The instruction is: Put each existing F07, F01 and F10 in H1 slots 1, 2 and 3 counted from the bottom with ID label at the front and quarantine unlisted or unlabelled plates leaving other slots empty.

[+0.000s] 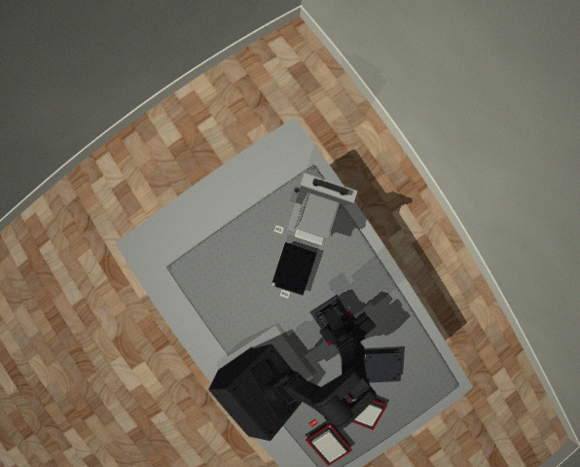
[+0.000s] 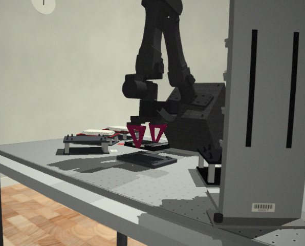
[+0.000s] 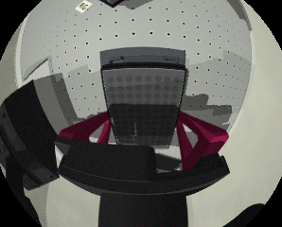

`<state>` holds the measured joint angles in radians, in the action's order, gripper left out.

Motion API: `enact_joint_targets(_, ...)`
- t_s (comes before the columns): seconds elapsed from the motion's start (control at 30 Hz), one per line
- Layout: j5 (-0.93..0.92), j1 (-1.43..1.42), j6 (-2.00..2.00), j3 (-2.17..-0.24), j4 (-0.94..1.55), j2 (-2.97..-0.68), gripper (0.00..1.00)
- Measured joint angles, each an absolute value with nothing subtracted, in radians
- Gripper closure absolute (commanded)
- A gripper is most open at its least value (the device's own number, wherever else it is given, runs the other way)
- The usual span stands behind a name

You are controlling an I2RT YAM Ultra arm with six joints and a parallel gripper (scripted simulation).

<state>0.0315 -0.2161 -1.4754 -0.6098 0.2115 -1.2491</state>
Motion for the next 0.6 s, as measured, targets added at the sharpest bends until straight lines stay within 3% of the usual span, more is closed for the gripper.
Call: enact_joint_targets(0.6, 0.032, -0.217, -1.473, -0.619, 0.29, -1.179, 0.14)
